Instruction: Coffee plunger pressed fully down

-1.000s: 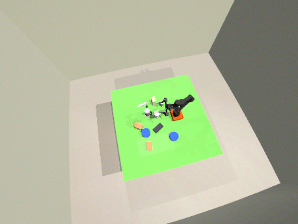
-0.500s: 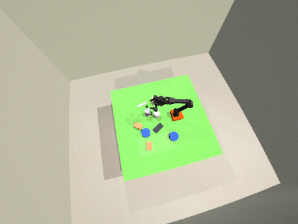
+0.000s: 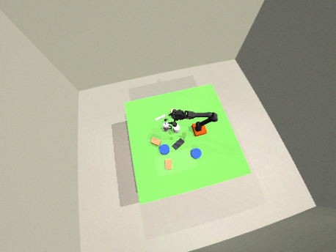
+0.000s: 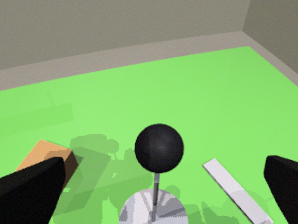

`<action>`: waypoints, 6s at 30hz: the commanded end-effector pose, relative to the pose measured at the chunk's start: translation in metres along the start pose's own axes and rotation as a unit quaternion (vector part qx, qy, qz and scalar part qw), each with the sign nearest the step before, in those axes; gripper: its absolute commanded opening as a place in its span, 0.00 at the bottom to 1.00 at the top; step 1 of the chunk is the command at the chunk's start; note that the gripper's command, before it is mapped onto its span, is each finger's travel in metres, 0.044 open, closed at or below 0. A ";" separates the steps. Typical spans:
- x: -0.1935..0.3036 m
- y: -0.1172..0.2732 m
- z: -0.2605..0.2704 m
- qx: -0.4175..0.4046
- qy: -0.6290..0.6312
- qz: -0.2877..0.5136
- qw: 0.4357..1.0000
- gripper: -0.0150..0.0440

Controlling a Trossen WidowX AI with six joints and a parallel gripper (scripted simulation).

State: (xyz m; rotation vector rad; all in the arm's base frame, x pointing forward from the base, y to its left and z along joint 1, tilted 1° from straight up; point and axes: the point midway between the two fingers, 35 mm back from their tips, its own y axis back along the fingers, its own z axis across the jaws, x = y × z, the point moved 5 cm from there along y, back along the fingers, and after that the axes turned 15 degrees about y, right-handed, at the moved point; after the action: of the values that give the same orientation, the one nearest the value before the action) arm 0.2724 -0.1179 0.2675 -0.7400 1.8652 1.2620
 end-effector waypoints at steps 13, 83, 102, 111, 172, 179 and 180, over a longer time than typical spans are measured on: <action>0.002 -0.024 0.001 -0.002 -0.003 -0.001 1.000 1.00; 0.042 -0.076 0.012 -0.002 -0.003 -0.002 1.000 0.46; 0.066 -0.095 0.019 -0.002 -0.003 -0.002 1.000 0.46; 0.076 -0.104 0.022 -0.002 -0.003 -0.002 1.000 0.46; 0.068 -0.122 0.019 -0.002 -0.003 -0.003 1.000 0.46; 0.066 -0.121 0.019 0.000 -0.001 -0.008 1.000 0.46; 0.066 -0.121 0.019 0.000 -0.001 -0.008 1.000 0.46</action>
State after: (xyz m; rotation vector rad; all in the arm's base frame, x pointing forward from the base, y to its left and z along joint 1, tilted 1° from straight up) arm 0.3370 -0.1454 0.1481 -0.7521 1.8541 1.2518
